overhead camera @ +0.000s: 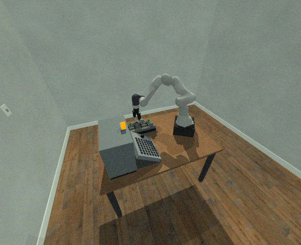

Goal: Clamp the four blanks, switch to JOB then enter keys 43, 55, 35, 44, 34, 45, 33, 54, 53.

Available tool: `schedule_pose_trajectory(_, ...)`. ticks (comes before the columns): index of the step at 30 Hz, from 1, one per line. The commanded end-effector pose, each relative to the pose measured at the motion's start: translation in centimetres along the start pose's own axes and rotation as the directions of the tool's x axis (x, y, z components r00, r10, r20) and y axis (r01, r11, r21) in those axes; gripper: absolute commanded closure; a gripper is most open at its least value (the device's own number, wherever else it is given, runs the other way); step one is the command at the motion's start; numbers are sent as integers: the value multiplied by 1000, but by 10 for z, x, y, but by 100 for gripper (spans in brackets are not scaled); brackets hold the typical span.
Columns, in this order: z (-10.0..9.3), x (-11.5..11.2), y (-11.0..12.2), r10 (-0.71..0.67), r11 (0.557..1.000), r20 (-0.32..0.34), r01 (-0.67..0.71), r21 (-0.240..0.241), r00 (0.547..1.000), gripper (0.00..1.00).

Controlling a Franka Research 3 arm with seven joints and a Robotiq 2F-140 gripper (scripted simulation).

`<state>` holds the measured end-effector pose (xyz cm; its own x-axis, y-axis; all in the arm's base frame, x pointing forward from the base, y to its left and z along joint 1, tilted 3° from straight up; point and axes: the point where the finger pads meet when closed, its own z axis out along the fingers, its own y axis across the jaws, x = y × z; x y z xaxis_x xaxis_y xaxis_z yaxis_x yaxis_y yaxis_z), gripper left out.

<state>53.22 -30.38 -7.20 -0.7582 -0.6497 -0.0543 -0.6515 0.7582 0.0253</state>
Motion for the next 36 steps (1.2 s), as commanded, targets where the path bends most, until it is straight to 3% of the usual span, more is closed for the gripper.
schedule_pose_trajectory(1,3,-1,-1,7,1000,1,-7,3,1000,60)
schedule_pose_trajectory(36,13,-1,-1,7,1000,1,-7,3,1000,60)
